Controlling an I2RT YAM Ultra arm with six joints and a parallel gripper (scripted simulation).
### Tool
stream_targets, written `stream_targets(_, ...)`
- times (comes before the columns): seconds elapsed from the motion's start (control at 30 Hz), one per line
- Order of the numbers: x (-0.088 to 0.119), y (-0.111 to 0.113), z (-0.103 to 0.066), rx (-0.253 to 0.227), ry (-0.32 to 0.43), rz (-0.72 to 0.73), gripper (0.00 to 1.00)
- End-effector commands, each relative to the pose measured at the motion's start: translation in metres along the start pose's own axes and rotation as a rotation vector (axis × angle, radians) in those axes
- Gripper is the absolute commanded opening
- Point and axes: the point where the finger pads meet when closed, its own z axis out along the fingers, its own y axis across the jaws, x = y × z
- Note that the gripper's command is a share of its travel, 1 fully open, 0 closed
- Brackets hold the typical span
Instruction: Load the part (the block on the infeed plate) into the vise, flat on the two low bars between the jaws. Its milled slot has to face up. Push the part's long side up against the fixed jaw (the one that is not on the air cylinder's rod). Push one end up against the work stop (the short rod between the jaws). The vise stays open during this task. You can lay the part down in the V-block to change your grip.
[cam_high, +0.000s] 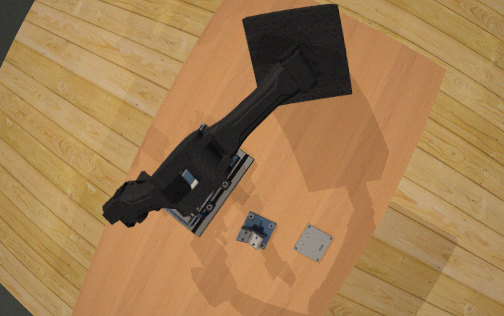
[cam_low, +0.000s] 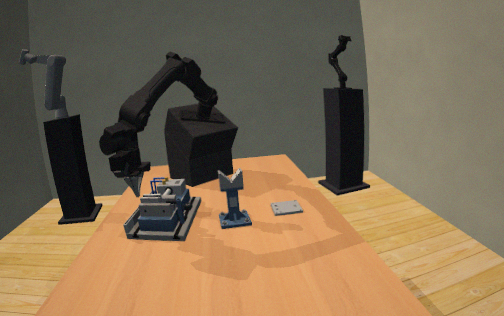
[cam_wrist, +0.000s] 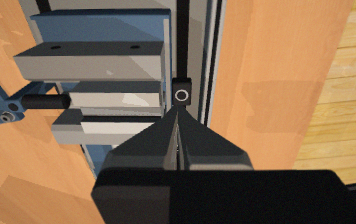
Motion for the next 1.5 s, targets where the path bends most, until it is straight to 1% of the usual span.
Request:
stream_targets(0.0,-0.0066,-0.0020,-0.0081,0.014,-0.027,0.000,0.00)
stream_targets(0.03,-0.0092,-0.0025,-0.0083,0.016,-0.032,-0.003,0.00)
stream_targets(0.13,-0.0064,-0.0052,-0.0037,0.014,-0.025,0.004,0.00)
stream_targets(0.2,-0.0064,-0.0052,-0.0037,0.014,-0.025,0.004,0.00)
stream_targets(0.23,-0.0085,-0.0043,-0.0086,0.017,-0.031,0.002,0.00)
stream_targets(0.3,-0.0106,-0.0032,-0.0091,0.018,-0.038,-0.003,0.00)
stream_targets(0.43,-0.0075,-0.0033,-0.0021,0.014,-0.026,0.000,0.00)
stream_targets(0.6,-0.0099,-0.0042,-0.0060,0.018,-0.036,-0.001,0.00)
stream_targets(0.9,-0.0068,-0.0052,-0.0006,0.015,-0.026,0.003,0.00)
stream_targets(1.03,-0.0097,-0.0031,-0.0051,0.017,-0.034,-0.002,0.00)
stream_targets(1.47,-0.0096,-0.0030,-0.0050,0.016,-0.033,-0.002,0.00)
